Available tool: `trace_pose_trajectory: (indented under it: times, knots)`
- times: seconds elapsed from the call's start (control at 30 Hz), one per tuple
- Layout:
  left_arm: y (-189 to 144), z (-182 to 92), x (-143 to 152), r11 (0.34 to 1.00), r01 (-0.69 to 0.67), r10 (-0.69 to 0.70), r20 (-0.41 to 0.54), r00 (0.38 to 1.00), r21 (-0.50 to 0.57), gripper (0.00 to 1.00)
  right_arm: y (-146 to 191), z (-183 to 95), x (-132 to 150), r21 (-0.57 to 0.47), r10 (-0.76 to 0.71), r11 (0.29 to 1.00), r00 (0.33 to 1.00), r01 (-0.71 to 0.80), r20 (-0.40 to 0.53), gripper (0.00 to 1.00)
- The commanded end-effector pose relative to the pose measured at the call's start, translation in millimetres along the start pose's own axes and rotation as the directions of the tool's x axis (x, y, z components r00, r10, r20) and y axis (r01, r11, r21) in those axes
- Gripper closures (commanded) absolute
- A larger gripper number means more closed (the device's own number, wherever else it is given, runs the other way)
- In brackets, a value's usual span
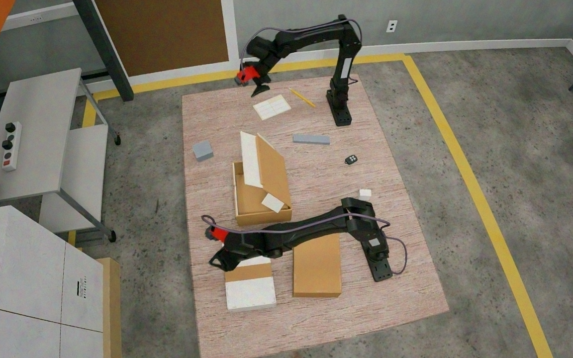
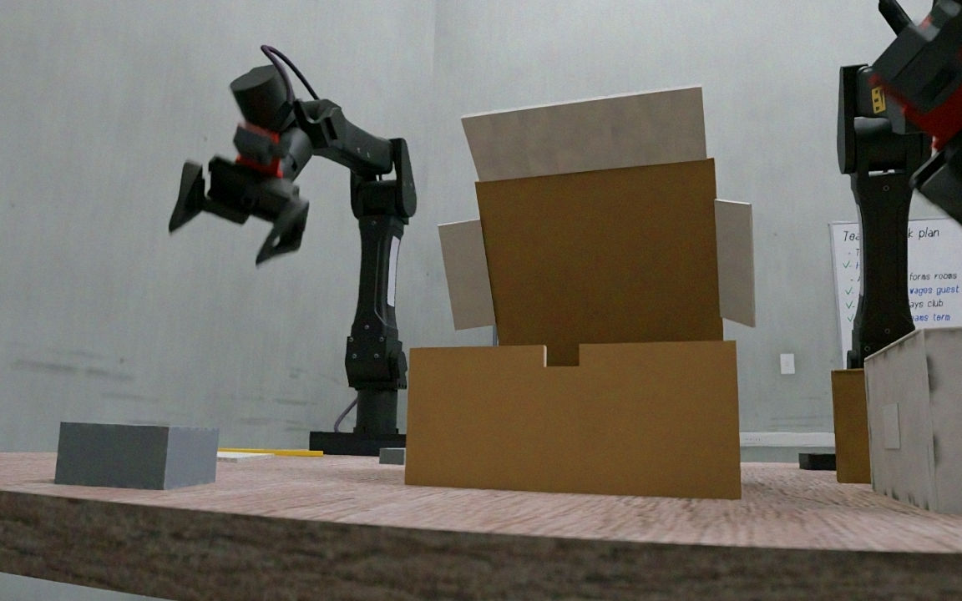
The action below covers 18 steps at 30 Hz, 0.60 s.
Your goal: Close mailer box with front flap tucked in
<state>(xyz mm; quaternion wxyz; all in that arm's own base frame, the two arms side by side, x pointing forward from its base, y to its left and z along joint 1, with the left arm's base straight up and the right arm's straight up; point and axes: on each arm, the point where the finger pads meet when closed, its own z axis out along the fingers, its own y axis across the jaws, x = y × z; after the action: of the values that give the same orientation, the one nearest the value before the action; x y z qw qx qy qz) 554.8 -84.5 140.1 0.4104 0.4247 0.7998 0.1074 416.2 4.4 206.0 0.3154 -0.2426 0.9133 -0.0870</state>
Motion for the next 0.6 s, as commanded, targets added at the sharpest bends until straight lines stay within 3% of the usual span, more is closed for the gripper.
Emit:
trace_pose_trajectory:
  times: [0.0,0.03,0.17,0.33,0.4,0.53,0.57]
  knots:
    - [-28,-29,-22,0.964,-0.055,0.031,0.096,0.995,0.258,0.51,-19,-20,-32,0.085,0.102,0.989,0.978,-0.119,0.183,0.00]
    - [-28,-29,-22,0.964,-0.055,0.031,0.096,0.995,0.258,0.51,-19,-20,-32,0.085,0.102,0.989,0.978,-0.119,0.183,0.00]
    - [-62,-30,-9,0.905,-0.041,-0.003,0.101,0.995,0.423,0.51,-21,-38,-45,0.092,0.135,0.982,0.952,-0.166,0.276,0.00]
    - [-74,-77,-30,0.846,-0.062,-0.048,0.191,0.980,0.530,0.51,-35,-68,-58,0.115,0.188,0.960,0.895,-0.254,0.405,0.00]
    - [-87,-76,-25,0.803,-0.046,-0.081,0.187,0.979,0.594,0.51,-42,-75,-59,0.122,0.209,0.950,0.875,-0.288,0.437,0.00]
    - [-109,-110,-35,0.685,-0.032,-0.191,0.222,0.956,0.728,0.51,-44,-105,-76,0.103,0.240,0.929,0.793,-0.355,0.561,0.00]
    - [-109,-110,-35,0.685,-0.032,-0.191,0.222,0.956,0.728,0.51,-44,-105,-76,0.103,0.240,0.929,0.793,-0.355,0.561,0.00]
